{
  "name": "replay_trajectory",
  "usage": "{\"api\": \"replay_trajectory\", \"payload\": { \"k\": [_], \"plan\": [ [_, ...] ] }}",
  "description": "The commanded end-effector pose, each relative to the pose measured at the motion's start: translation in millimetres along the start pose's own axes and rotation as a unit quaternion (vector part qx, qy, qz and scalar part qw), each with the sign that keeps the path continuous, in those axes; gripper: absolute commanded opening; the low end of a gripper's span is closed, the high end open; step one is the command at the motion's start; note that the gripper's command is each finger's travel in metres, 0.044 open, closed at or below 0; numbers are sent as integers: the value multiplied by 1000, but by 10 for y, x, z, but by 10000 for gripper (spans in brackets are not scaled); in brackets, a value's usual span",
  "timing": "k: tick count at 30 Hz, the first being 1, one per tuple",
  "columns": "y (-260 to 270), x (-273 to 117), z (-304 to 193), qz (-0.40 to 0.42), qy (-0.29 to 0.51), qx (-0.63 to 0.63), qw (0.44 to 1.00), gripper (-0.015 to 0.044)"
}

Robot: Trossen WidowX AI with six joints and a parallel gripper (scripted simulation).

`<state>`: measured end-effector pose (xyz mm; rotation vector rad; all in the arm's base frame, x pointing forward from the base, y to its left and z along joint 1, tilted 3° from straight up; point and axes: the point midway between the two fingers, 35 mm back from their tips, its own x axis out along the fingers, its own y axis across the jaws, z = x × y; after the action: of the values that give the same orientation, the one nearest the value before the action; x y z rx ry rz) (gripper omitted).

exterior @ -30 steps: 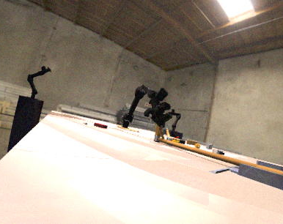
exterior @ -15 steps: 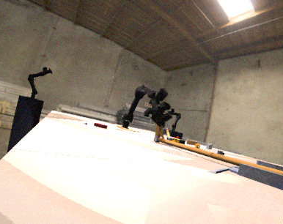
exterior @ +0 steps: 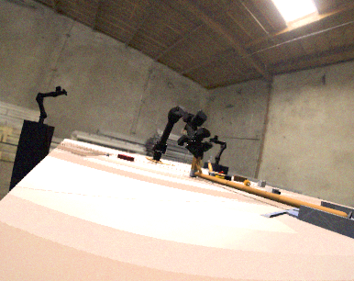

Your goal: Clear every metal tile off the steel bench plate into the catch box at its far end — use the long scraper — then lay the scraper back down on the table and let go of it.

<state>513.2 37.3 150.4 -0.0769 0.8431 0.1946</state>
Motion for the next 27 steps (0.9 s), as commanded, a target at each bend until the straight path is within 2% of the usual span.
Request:
{"api": "replay_trajectory", "payload": {
  "k": [1, 27],
  "plan": [
    [-11, -121, 11, 0, -9, -1, 1000, 0],
    [-48, -416, -263, 0, -9, -1, 1000, 0]
  ]
}}
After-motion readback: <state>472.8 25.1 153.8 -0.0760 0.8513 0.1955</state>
